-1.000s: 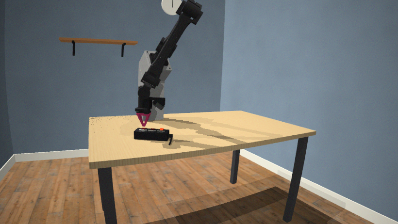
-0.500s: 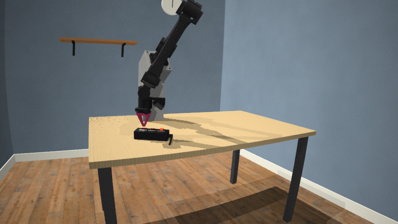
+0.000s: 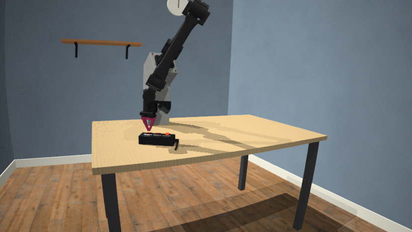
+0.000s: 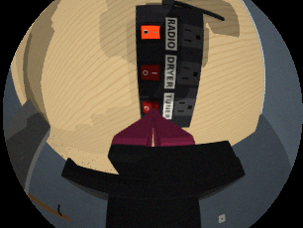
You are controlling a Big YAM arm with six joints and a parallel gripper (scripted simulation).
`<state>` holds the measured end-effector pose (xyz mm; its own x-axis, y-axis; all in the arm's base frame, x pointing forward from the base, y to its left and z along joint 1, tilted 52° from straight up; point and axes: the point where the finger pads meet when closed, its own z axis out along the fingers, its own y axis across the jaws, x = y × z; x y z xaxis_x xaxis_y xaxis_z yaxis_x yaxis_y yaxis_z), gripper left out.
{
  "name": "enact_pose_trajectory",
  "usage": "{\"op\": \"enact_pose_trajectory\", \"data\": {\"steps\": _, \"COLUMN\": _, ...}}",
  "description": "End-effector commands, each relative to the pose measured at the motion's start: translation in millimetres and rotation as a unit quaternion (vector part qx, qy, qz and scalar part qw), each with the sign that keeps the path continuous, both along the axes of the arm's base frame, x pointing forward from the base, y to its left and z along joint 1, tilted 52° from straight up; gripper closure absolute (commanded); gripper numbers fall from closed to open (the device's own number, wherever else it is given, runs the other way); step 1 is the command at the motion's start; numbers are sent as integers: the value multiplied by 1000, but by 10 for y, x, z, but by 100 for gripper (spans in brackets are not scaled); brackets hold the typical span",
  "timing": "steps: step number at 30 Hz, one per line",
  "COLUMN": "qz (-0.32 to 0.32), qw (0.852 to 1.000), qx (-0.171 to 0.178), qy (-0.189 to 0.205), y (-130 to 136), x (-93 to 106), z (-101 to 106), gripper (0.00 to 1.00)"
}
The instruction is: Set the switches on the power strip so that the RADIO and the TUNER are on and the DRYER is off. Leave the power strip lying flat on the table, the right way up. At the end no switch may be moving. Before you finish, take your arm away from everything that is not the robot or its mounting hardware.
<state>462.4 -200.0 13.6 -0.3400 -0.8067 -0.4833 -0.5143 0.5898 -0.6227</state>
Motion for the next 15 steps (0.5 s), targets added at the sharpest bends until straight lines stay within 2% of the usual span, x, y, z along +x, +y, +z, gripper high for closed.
{"op": "enact_pose_trajectory", "data": {"steps": 1, "qz": -1, "qw": 1000, "qx": 0, "qy": -8, "y": -9, "x": 65, "z": 27, "gripper": 100}}
{"op": "enact_pose_trajectory", "data": {"steps": 15, "qz": -3, "qw": 1000, "qx": -1, "qy": -7, "y": -39, "x": 51, "z": 14, "gripper": 100}}
